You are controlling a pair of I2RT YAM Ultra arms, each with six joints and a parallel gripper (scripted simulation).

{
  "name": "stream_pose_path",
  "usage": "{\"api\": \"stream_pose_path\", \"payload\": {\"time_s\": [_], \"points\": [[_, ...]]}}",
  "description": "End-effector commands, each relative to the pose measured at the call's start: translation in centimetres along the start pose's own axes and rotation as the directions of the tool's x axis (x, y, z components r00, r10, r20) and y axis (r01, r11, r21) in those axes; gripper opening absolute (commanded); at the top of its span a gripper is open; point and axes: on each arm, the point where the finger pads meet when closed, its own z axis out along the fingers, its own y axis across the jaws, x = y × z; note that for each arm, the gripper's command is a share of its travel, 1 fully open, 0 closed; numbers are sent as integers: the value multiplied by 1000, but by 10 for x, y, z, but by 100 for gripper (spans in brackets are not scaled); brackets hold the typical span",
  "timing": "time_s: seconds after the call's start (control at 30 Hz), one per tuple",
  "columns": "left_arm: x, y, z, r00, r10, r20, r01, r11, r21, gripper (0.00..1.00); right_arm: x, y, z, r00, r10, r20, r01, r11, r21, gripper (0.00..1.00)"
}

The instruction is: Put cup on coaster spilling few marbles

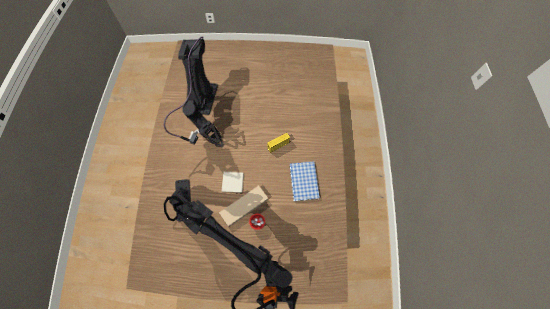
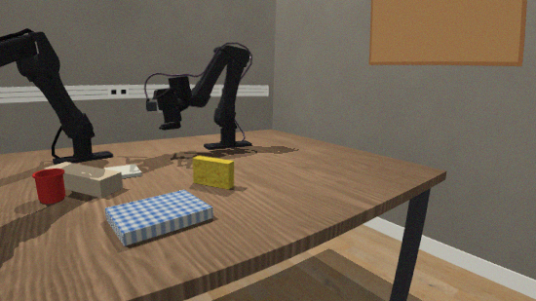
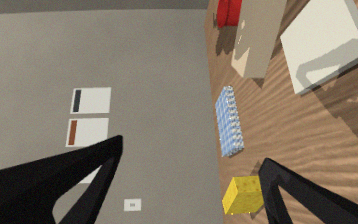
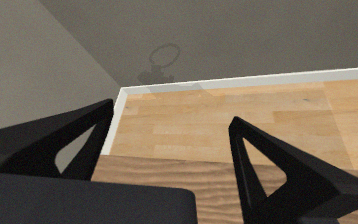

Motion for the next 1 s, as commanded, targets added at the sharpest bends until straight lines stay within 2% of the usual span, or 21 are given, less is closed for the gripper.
{"api": "stream_pose_path", "payload": {"time_s": [0.0, 0.6, 0.77, 0.97], "points": [[0, 4, 0, 1000, -8, 0, 8, 1000, -8, 100, -8, 4, -3, 1000, 12, 11, -12, 1000, -11, 100], [-3, 0, 0, 1000, -11, 14, 11, 1000, 6, 100, -9, 7, -3, 1000, 15, 12, -14, 1000, -22, 100], [-17, -6, 10, 988, -135, 75, 129, 989, 78, 100, -5, 12, -12, 1000, -9, -6, 8, 998, -65, 100], [-28, 17, 33, 908, -404, 107, 383, 907, 176, 100, 8, 5, -33, 995, -80, -55, 73, 990, -118, 100]]}}
